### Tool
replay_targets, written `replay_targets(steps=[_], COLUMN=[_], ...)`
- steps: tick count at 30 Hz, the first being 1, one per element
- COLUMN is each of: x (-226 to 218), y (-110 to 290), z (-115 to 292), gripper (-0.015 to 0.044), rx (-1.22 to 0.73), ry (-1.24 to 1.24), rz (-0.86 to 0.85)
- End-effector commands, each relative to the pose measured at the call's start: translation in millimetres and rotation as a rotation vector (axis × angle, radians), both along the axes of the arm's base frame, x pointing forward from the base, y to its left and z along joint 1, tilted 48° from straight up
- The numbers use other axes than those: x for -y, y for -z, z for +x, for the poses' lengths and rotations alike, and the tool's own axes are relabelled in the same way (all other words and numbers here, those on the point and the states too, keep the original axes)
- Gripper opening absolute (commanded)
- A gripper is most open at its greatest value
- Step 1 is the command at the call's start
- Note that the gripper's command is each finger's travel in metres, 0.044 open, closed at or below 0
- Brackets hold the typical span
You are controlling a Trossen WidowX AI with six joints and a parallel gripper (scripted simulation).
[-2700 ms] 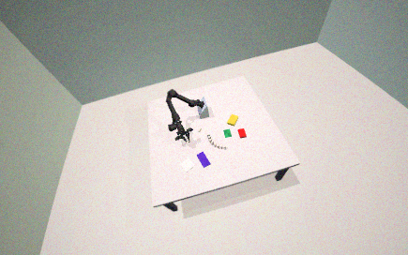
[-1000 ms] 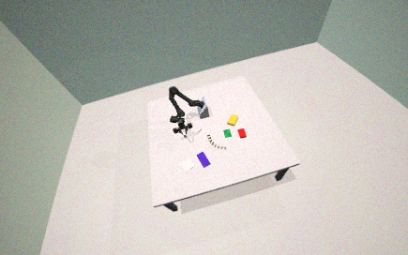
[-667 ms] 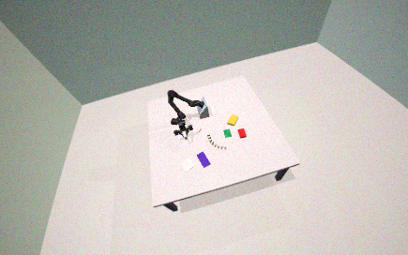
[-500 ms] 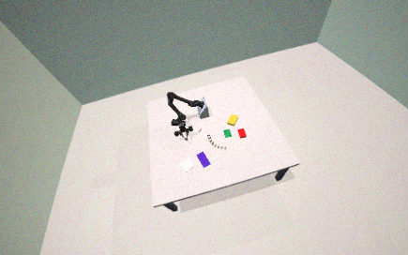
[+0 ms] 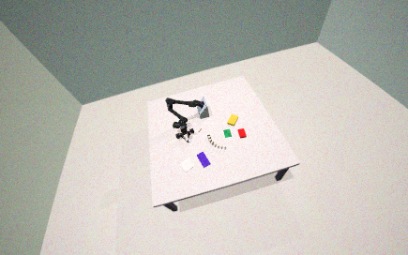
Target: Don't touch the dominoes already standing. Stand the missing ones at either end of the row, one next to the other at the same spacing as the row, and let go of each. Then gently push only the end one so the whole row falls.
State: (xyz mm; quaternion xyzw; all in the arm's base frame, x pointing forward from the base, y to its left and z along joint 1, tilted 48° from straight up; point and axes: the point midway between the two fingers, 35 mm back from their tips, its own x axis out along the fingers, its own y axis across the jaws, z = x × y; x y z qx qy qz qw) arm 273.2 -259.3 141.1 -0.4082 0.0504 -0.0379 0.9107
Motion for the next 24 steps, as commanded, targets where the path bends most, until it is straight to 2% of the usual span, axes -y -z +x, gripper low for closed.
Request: replay_targets(steps=[1,12,24], x=[9.4,9.7,9.7], y=[7.0,7.4,7.4], z=[-2.6,-2.7,-2.7], gripper=[0.0107,0.0107,0.0422], rx=[0.004,0.004,0.004], ry=[-0.001,-0.001,-0.001], rz=[-0.012,-0.012,-0.012])
